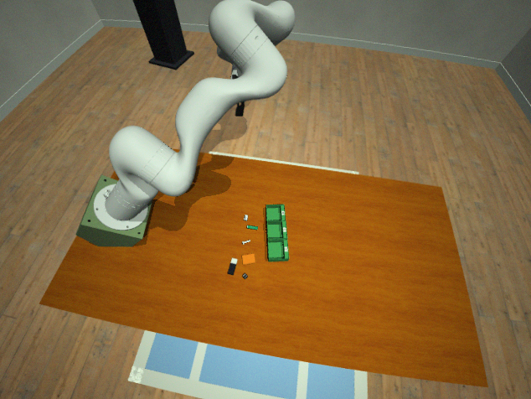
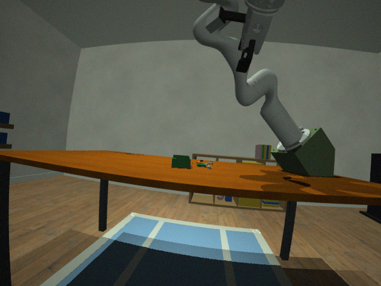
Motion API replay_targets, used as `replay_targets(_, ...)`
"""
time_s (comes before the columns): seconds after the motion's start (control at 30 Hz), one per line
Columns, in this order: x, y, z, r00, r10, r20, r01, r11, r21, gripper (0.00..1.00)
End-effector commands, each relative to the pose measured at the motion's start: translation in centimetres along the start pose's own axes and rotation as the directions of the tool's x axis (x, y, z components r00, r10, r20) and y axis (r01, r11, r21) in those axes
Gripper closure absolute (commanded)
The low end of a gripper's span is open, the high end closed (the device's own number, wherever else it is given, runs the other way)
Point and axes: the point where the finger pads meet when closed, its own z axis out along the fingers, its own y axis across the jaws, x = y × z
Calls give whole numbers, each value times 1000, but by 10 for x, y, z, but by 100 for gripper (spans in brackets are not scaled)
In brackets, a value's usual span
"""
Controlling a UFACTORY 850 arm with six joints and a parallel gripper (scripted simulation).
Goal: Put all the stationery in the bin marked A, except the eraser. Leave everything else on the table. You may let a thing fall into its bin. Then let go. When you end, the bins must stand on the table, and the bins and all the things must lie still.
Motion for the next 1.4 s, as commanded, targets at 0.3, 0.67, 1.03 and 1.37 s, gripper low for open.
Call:
replay_targets(0.3, 0, 0, 0, 1000, 0, 0, 0, 1000, 1, 0)
replay_targets(0.67, -3, -32, 8, 1000, 1, 0, -1, 1000, 1, 93)
replay_targets(1.03, -13, -120, 31, 1000, 1, 0, -1, 1000, 1, 93)
replay_targets(1.37, -16, -149, 38, 1000, 1, 0, -1, 1000, 1, 93)
